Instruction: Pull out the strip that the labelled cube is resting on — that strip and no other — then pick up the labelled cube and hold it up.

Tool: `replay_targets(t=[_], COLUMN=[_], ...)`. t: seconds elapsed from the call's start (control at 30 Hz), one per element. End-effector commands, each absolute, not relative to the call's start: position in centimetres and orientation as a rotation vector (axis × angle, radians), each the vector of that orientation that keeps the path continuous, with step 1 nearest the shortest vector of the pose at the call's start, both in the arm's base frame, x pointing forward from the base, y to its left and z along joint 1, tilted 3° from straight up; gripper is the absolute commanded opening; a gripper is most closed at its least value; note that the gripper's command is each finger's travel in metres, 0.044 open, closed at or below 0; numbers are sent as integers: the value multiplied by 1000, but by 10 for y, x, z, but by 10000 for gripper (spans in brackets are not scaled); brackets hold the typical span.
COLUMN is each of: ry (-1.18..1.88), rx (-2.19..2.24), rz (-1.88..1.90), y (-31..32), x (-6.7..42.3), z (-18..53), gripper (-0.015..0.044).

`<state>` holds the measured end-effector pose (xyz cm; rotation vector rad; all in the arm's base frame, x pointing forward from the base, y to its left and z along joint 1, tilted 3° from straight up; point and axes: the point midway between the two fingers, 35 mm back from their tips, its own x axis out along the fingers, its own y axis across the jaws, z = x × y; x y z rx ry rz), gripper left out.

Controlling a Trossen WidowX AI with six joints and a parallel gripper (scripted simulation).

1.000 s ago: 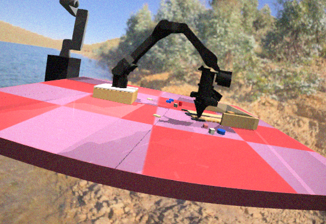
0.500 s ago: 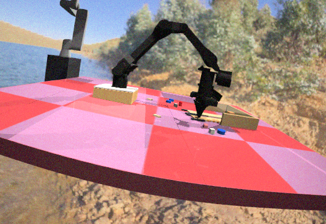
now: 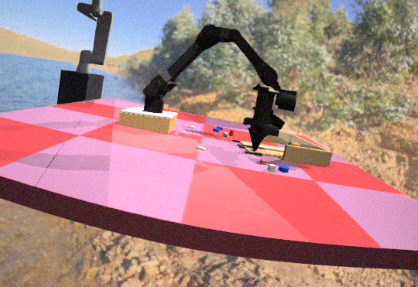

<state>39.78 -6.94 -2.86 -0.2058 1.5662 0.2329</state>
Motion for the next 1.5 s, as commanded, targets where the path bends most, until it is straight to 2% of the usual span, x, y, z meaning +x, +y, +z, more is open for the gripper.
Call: replay_targets(t=[0.0, 1.47], ry=[1581, 1586], rx=[-207, -208], rz=[234, 234], y=[-73, -89], x=[388, 325], z=[-33, -35], gripper=[0, 0])
